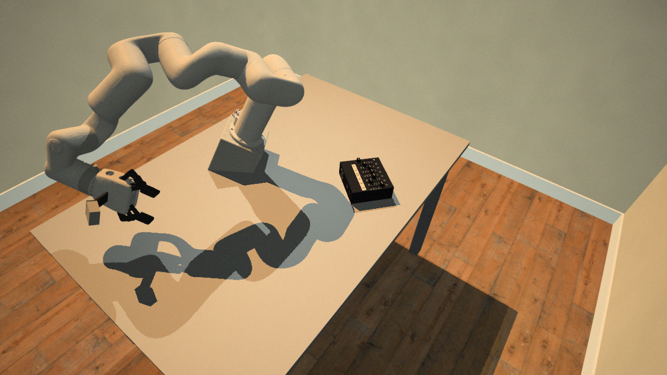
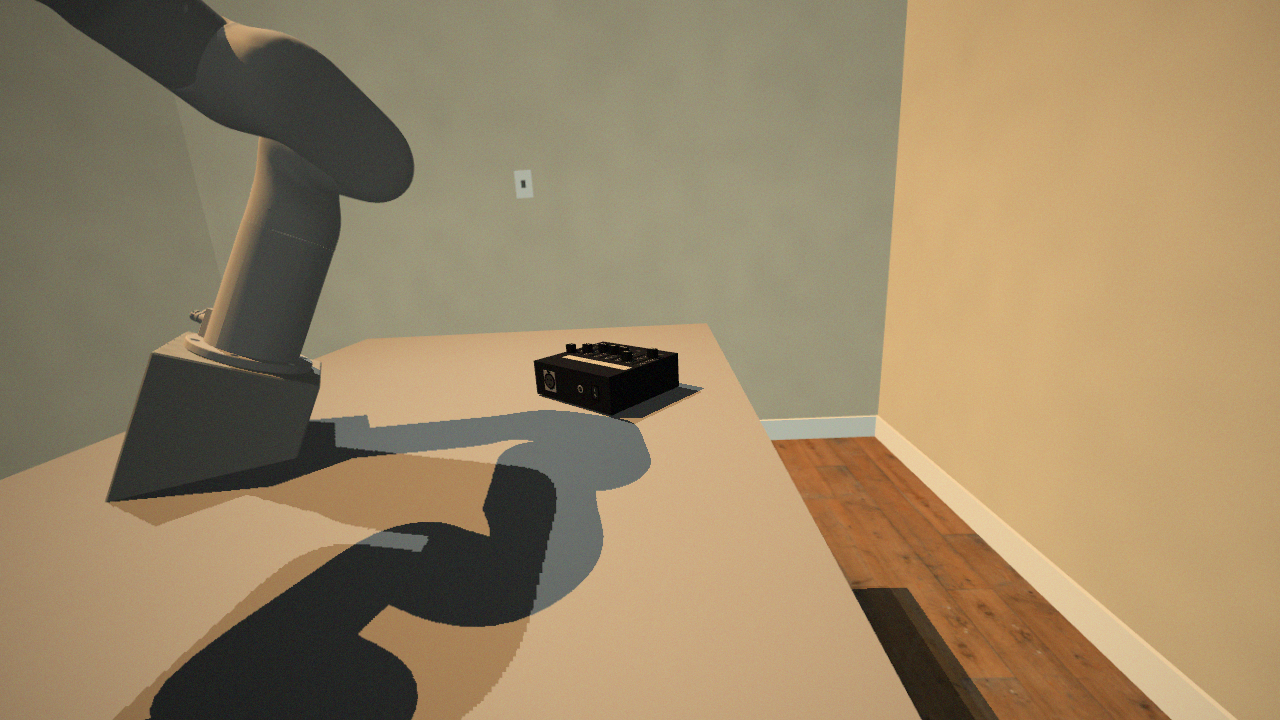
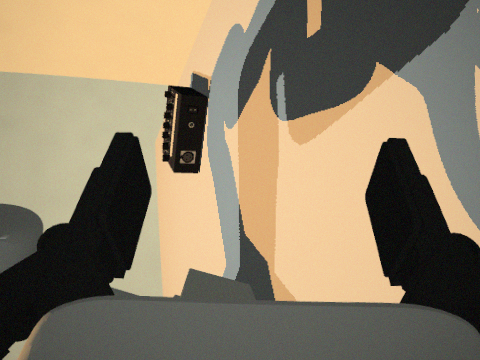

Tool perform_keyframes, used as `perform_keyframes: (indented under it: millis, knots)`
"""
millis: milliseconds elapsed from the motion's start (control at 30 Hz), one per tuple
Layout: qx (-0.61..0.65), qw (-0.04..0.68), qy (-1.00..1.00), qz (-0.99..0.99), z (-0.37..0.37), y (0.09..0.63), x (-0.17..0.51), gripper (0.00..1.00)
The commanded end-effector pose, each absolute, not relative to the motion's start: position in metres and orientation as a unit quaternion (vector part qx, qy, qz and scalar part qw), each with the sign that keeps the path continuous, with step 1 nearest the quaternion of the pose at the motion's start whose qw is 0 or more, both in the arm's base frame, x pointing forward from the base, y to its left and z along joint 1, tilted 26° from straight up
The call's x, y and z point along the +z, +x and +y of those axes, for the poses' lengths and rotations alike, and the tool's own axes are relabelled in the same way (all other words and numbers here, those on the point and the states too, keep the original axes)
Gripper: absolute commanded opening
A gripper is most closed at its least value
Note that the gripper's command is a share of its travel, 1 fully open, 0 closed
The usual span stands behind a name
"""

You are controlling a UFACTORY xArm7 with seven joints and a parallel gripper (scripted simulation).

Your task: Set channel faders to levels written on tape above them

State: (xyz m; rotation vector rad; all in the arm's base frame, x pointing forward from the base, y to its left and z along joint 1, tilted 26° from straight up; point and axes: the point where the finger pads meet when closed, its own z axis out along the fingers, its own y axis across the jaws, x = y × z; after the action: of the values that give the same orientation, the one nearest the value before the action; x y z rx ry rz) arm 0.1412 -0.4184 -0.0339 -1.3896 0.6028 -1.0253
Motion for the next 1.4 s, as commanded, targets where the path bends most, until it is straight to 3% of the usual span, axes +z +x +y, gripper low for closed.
perform_keyframes:
  millis: [0, 767, 1100, 1367]
  knots:
    - [-0.445, 0.608, -0.603, 0.261, -0.420, 0.140, -0.033, 1.00]
    - [-0.434, 0.612, -0.607, 0.263, -0.425, 0.151, -0.019, 1.00]
    - [-0.372, 0.627, -0.628, 0.272, -0.436, 0.211, 0.057, 1.00]
    - [-0.283, 0.639, -0.657, 0.284, -0.412, 0.293, 0.159, 1.00]
